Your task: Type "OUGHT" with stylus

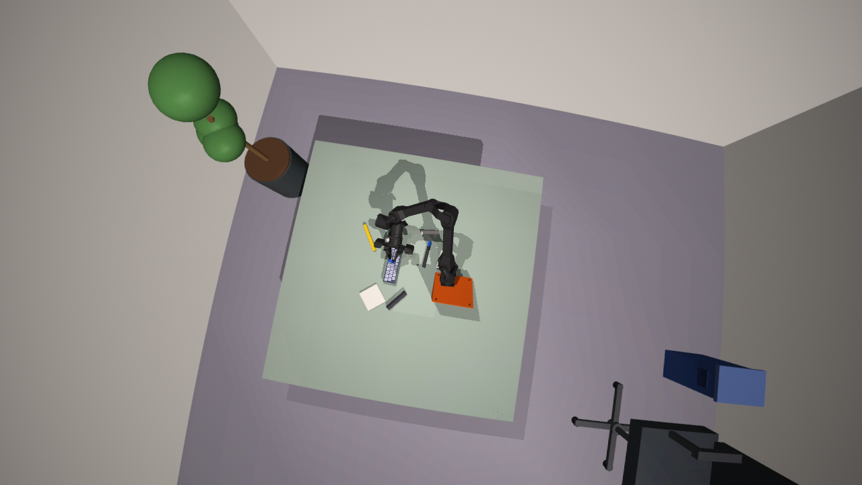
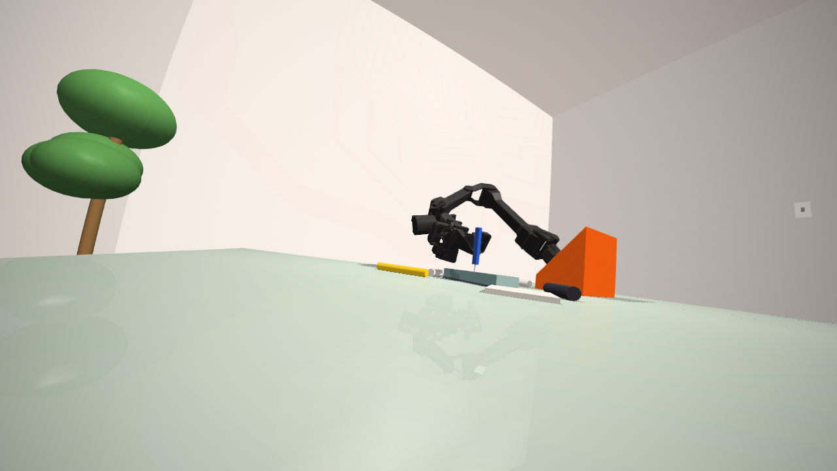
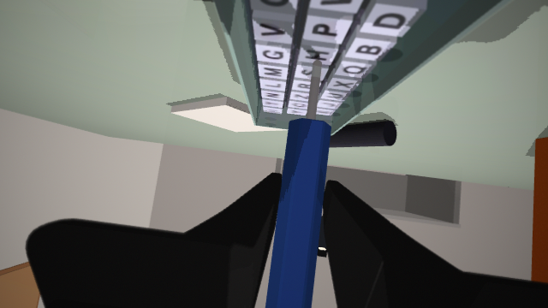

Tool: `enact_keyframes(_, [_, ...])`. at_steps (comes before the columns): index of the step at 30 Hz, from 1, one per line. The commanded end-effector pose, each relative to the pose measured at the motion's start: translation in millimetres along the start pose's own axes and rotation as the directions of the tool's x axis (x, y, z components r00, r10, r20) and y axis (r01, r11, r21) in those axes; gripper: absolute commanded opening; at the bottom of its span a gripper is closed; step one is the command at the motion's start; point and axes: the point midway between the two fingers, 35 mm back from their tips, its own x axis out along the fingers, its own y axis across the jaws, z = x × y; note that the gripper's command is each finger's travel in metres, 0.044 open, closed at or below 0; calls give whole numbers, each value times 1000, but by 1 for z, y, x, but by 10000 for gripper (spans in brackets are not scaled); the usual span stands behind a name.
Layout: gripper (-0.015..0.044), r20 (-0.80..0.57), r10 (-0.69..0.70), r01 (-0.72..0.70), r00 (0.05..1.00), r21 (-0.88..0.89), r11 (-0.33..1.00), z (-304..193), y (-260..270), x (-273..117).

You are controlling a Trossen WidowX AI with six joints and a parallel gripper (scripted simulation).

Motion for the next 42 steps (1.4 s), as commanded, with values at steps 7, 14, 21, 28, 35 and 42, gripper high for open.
enact_keyframes(7, [81, 0, 2, -2, 1000, 1, 1000, -28, 0, -17])
enact_keyframes(14, [38, 3, 3, -3, 1000, -8, 1000, -26, 1, -14])
enact_keyframes(21, [0, 1, 3, -3, 1000, -5, 1000, -43, 11, 12])
enact_keyframes(28, [0, -3, 3, -3, 1000, 1, 1000, -68, 19, 47])
enact_keyframes(35, [0, -4, 3, -3, 1000, 1, 1000, -66, 19, 54])
enact_keyframes(42, [0, -3, 3, -3, 1000, 1, 1000, -53, 19, 60])
